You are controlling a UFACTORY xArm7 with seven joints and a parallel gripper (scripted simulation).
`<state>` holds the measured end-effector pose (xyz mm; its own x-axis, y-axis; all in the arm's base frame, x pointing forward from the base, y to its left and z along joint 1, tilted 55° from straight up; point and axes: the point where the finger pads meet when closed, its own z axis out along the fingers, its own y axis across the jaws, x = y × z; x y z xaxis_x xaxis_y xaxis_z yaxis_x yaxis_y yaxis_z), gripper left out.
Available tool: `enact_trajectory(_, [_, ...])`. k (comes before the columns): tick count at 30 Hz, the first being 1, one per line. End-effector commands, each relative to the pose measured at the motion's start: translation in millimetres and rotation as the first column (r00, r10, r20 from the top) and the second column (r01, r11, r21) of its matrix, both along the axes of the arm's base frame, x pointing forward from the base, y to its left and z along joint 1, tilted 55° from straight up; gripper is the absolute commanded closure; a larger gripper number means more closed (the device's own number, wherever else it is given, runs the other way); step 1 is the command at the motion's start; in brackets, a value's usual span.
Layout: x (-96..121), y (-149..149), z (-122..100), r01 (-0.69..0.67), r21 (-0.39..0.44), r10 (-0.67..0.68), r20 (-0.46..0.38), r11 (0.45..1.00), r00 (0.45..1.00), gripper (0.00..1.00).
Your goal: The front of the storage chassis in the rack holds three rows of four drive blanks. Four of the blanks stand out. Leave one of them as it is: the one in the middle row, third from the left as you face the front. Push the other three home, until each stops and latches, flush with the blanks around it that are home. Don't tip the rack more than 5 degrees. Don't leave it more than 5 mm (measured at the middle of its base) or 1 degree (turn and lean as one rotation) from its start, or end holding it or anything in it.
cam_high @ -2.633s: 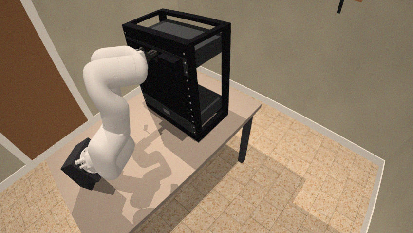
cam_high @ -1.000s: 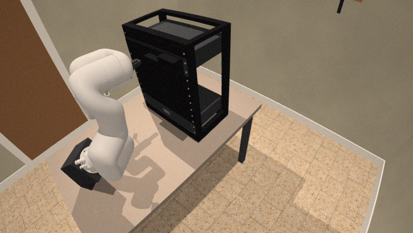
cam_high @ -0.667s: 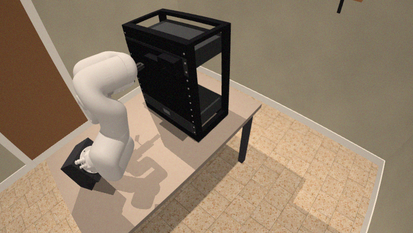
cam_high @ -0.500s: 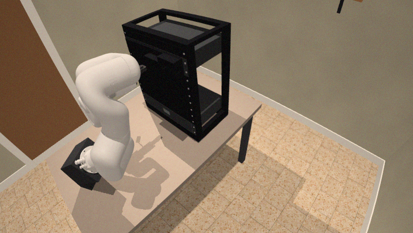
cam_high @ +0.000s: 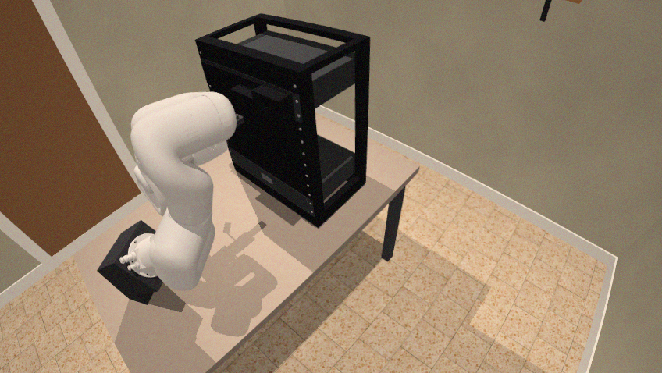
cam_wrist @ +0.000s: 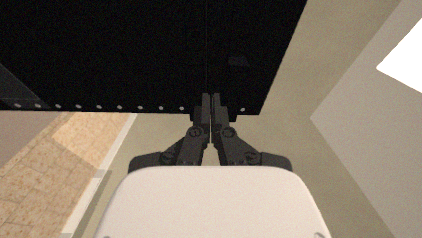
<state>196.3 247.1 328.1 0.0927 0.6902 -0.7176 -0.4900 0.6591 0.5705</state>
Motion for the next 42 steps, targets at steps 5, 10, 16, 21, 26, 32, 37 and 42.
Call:
enact_trajectory(5, [3.9,-38.3,15.3,-0.008,0.001,0.008,0.002,1.000,1.000,1.00])
enact_trajectory(10, [3.9,-38.3,15.4,-0.008,0.001,0.008,0.002,1.000,1.000,1.00])
enact_trajectory(16, [3.9,-38.4,15.4,-0.008,0.001,0.008,0.002,1.000,1.000,1.00])
enact_trajectory(21, [3.9,-38.4,15.4,-0.008,0.001,0.008,0.002,1.000,1.000,1.00])
enact_trajectory(26, [3.9,-38.4,15.4,-0.008,0.001,0.008,0.002,1.000,1.000,1.00])
enact_trajectory(32, [3.9,-38.4,15.4,-0.008,0.001,0.008,0.002,1.000,1.000,1.00])
enact_trajectory(37, [4.3,-40.9,16.3,-0.008,0.001,0.008,0.002,1.000,1.000,1.00])
enact_trajectory(42, [4.9,-41.3,16.8,-0.008,0.001,0.008,0.002,1.000,1.000,1.00])
